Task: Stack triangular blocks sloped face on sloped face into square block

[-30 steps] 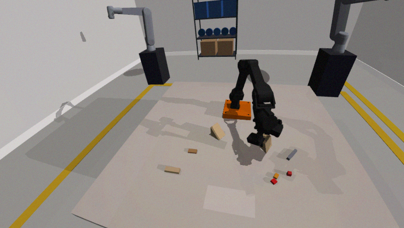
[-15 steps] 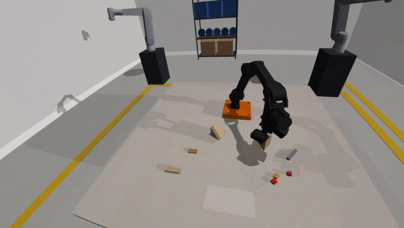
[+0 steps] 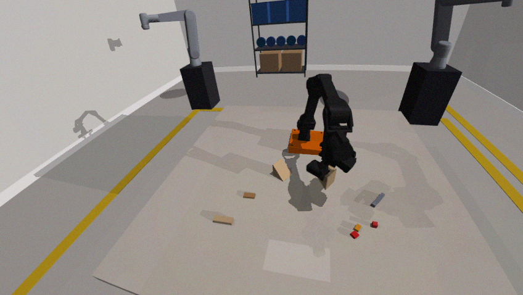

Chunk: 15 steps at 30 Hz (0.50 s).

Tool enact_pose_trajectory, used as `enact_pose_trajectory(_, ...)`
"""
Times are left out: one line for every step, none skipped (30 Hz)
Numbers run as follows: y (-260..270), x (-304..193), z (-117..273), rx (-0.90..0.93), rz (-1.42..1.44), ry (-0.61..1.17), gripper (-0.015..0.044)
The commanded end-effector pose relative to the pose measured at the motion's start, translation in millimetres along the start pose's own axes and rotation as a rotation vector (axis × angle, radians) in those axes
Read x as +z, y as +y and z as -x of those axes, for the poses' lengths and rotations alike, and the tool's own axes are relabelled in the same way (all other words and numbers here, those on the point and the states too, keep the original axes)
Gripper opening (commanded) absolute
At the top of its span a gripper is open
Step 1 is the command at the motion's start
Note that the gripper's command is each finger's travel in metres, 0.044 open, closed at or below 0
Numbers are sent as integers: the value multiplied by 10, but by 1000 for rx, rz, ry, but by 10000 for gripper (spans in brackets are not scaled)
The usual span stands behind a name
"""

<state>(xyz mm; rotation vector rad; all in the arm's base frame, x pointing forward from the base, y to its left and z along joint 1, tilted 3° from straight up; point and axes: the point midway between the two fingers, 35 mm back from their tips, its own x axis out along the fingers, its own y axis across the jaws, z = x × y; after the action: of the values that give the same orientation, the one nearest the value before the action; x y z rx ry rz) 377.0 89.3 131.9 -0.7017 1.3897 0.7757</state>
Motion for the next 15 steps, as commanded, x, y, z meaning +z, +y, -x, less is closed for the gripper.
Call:
enact_pose_trajectory(-58,-179,63,-2,-5,2,0)
enact_pose_trajectory(-74,-222,77,-2,-7,2,0)
enact_pose_trajectory(-88,-264,89,-2,-9,2,0)
enact_pose_trajectory(-103,-309,103,-2,-10,3,0)
enact_pose_trajectory(-117,-354,117,-2,-12,3,0)
enact_pose_trajectory(-131,-399,130,-3,-13,3,0)
enact_pose_trajectory(-143,-444,143,-3,-14,3,0)
enact_pose_trajectory(-155,-489,156,-3,-15,3,0)
enact_pose_trajectory(-166,-533,169,-3,-15,4,0)
enact_pose_trajectory(-177,-577,181,-3,-15,4,0)
enact_pose_trajectory(-186,-621,194,-3,-15,4,0)
enact_pose_trajectory(-195,-665,206,-3,-15,5,0)
enact_pose_trajectory(-203,-709,218,-3,-15,5,0)
enact_pose_trajectory(-211,-753,231,-3,-14,6,0)
enact_pose_trajectory(-218,-798,243,-4,-12,7,0)
